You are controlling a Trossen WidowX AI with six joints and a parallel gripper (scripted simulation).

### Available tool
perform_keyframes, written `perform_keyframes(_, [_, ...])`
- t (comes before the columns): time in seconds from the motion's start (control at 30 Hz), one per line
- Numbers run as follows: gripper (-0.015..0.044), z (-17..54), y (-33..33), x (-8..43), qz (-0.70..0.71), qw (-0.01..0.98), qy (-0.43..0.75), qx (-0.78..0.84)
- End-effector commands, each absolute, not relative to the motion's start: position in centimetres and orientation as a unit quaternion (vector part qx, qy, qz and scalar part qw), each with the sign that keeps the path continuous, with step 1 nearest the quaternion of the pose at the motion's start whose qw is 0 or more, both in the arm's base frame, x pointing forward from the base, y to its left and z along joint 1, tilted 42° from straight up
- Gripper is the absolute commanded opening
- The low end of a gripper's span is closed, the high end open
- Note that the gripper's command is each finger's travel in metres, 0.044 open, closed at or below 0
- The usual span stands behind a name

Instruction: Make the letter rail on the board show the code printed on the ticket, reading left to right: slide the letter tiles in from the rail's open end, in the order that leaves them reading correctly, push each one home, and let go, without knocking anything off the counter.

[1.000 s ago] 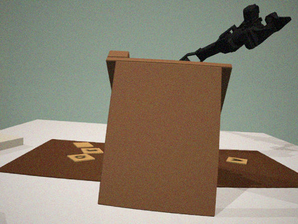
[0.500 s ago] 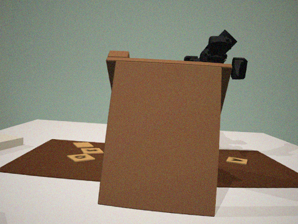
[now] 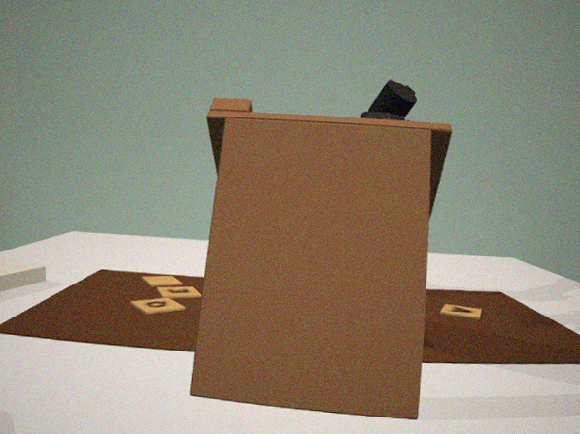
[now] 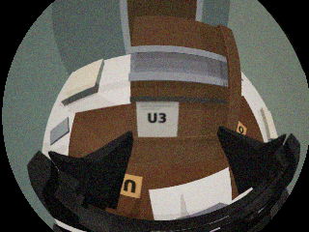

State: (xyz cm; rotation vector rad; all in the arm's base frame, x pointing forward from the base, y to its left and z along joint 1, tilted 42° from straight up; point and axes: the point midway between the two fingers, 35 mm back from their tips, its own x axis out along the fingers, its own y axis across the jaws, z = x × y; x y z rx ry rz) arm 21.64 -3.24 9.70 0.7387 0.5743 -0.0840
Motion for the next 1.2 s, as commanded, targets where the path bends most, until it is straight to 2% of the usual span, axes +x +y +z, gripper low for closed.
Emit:
perform_keyframes(0.0, [0.0440,9.4,-3.2,21.5,-0.039,0.890,0.281,0.356])
perform_keyframes(0.17, [0.0440,9.3,-3.6,21.2,-0.011,0.903,0.320,0.287])
perform_keyframes(0.47, [0.0440,9.9,-5.6,20.6,0.148,0.910,0.377,0.084])
perform_keyframes(0.7, [0.0440,11.2,-7.9,20.6,0.253,0.909,0.330,-0.009])
perform_keyframes(1.17, [0.0440,13.1,-12.6,20.7,0.314,0.920,0.194,-0.129])
